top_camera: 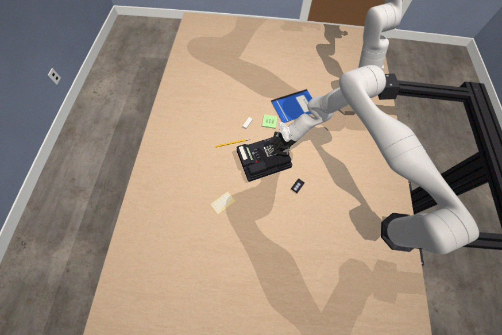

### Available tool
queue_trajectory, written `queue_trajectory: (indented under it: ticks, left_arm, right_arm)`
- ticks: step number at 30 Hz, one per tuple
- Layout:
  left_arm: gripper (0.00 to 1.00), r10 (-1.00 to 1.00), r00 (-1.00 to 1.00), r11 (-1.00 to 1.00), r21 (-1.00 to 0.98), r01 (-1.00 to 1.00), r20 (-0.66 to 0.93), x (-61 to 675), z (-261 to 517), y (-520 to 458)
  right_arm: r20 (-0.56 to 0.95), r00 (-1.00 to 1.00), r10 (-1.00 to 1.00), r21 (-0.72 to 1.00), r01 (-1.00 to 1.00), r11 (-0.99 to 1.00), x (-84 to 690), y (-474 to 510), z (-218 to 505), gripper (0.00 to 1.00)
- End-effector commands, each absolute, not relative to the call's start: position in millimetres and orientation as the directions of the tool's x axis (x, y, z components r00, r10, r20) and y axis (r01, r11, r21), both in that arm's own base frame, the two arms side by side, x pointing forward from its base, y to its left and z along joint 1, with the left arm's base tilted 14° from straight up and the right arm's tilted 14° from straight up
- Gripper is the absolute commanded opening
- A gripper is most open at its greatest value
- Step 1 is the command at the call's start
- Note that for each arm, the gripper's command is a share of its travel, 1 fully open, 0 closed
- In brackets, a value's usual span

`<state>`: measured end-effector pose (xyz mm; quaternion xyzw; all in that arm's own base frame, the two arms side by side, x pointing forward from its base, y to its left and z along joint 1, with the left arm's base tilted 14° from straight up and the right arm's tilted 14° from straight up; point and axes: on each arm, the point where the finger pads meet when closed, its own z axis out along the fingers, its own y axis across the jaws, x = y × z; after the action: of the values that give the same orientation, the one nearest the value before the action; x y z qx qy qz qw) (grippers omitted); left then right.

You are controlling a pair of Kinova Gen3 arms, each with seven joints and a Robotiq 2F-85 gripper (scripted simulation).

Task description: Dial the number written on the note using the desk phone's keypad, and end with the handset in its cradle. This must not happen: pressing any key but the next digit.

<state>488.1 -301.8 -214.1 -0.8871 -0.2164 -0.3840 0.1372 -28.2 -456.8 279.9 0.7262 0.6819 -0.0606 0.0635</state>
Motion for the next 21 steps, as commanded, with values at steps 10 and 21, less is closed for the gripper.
queue_trajectory:
  ticks: [10,21]
  left_arm:
    - [0.017,0.279,0.610,-0.869,-0.075,0.489,0.741,488.9,-214.0,-302.7]
    - [0.017,0.279,0.610,-0.869,-0.075,0.489,0.741,489.2,-215.5,-302.4]
  right_arm:
    - [-0.176,0.063,0.982,0.010,0.998,-0.062,-28.5,-457.0,280.6,1.000]
    - [-0.176,0.063,0.982,0.010,0.998,-0.062,-28.5,-457.0,280.6,1.000]
